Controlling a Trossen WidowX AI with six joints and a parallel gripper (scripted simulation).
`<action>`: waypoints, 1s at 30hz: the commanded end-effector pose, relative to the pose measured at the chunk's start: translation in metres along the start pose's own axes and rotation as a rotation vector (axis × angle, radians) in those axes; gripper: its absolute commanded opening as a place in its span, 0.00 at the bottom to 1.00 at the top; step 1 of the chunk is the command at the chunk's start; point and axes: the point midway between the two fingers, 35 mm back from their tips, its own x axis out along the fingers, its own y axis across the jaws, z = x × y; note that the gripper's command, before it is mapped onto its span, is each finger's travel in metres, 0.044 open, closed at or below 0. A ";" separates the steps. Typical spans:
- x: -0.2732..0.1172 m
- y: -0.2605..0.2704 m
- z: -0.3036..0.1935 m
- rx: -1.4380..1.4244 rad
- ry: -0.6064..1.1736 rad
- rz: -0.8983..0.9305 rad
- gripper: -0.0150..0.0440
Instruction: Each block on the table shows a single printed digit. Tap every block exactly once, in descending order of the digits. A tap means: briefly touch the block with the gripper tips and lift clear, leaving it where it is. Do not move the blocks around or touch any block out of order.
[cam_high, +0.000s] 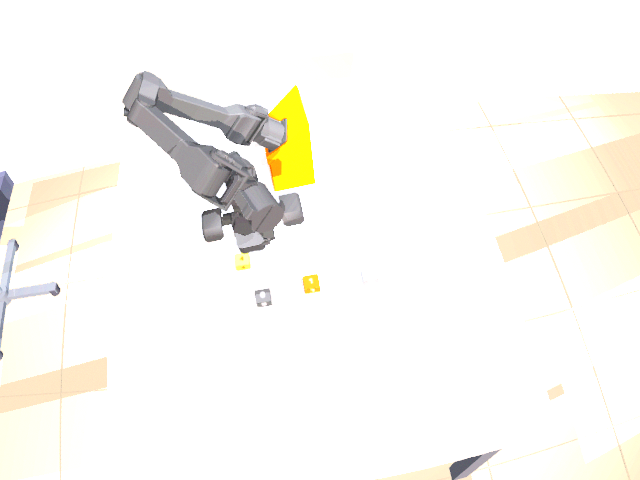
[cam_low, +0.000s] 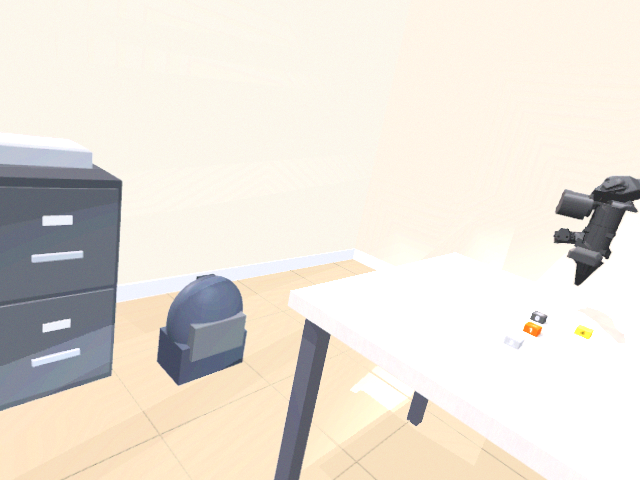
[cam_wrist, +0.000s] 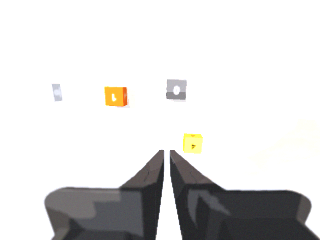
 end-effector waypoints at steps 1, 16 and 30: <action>0.002 0.038 0.016 -0.006 0.009 0.003 0.29; 0.085 0.091 0.033 0.030 0.015 -0.017 0.29; 0.101 0.090 0.032 0.030 0.015 -0.017 0.29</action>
